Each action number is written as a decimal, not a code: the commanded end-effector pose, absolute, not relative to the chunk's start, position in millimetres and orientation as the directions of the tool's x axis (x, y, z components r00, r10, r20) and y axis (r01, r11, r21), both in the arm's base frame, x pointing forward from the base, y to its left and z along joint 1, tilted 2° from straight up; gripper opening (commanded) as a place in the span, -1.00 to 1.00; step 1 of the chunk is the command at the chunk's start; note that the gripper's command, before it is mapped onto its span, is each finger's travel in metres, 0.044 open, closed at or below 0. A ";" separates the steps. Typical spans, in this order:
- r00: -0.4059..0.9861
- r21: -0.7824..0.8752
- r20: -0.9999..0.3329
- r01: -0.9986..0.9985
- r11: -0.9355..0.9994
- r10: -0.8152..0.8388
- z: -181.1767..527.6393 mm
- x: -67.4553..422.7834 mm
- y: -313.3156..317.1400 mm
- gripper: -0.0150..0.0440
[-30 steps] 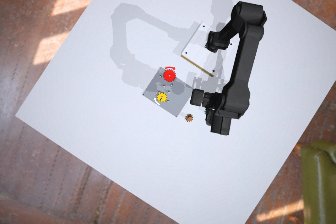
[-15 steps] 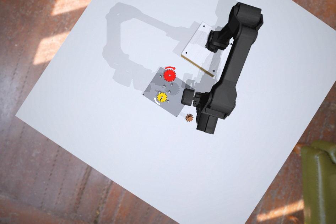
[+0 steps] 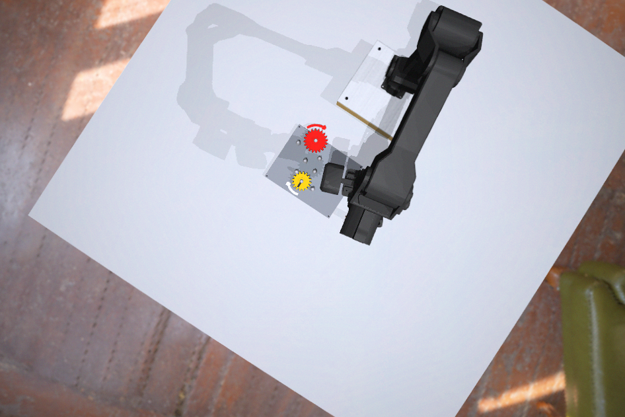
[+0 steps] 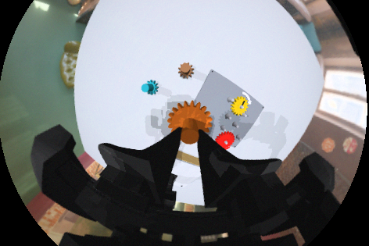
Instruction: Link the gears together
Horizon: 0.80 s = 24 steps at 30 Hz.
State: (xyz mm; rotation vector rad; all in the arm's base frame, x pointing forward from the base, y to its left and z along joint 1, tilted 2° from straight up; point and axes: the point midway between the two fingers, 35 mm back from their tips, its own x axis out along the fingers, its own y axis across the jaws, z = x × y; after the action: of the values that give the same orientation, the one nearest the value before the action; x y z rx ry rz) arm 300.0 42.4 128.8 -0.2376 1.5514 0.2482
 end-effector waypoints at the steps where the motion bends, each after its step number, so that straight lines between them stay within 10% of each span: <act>1: 0.000 0.001 -1.000 -0.311 0.951 0.001 124.1 302.2 33.7 -0.49; 24: 0.002 -0.006 -1.000 -0.311 0.950 -0.006 107.6 312.0 -19.7 -0.49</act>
State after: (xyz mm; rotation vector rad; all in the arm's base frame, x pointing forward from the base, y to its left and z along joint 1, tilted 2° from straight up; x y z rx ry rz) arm 312.0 -13.0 111.6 -0.2450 1.5496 0.2416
